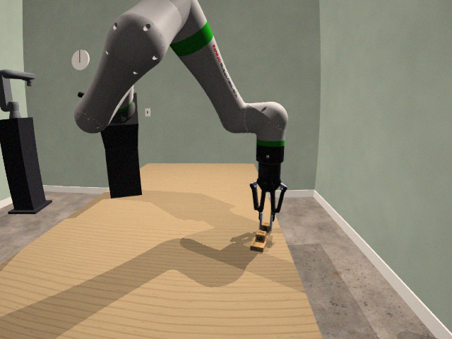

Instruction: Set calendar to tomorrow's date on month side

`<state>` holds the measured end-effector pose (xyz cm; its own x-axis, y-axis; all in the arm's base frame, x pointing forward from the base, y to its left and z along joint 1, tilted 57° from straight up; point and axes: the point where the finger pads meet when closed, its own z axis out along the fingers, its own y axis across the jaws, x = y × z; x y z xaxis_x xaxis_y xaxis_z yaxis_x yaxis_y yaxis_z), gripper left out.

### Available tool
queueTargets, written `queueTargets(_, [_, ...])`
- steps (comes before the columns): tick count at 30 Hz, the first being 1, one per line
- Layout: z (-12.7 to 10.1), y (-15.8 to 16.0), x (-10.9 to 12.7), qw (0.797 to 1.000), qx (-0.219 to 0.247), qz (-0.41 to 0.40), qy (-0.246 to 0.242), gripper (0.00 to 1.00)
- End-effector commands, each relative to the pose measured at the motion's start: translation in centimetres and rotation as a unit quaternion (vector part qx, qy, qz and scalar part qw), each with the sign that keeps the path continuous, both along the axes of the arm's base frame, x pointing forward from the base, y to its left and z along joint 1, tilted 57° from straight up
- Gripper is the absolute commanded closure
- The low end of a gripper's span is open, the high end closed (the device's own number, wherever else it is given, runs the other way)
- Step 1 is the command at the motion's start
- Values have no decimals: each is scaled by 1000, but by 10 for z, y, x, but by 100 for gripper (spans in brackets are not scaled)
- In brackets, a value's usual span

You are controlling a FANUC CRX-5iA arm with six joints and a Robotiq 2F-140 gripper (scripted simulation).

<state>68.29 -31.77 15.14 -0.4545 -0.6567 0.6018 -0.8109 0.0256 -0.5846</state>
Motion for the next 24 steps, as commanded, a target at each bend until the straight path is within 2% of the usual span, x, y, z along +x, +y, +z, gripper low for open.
queueTargets(1, [0,0,0,1000,0,0,0,76])
queueTargets(8, [4,5,-2,1000,0,0,0,76])
queueTargets(20, [46,64,-31,1000,0,0,0,76])
queueTargets(24, [51,71,-35,1000,0,0,0,76])
